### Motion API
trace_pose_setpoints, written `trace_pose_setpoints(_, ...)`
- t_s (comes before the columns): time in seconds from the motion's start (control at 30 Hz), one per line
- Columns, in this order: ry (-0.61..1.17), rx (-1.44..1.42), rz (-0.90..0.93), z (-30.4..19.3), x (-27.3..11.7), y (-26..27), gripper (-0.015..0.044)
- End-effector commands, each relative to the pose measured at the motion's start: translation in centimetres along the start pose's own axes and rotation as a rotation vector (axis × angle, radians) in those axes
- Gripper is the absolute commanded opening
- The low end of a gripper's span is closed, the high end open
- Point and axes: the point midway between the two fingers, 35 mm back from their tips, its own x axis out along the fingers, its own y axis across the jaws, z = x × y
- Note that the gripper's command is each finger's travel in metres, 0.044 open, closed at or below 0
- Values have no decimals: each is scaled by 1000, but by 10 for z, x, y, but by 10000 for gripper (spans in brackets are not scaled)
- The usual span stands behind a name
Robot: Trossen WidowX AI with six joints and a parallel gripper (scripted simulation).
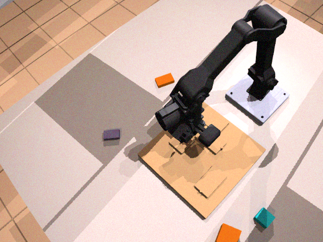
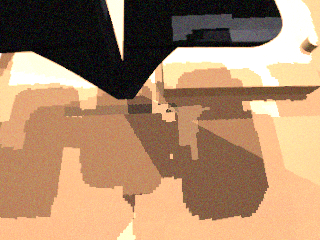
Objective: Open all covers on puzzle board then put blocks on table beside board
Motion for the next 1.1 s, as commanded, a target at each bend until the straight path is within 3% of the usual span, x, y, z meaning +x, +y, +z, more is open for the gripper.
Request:
trace_pose_setpoints(0.0,1,0,-2,4,1,-1,0)
trace_pose_setpoints(1.07,-2,-1,-3,36,-1,-2,0)
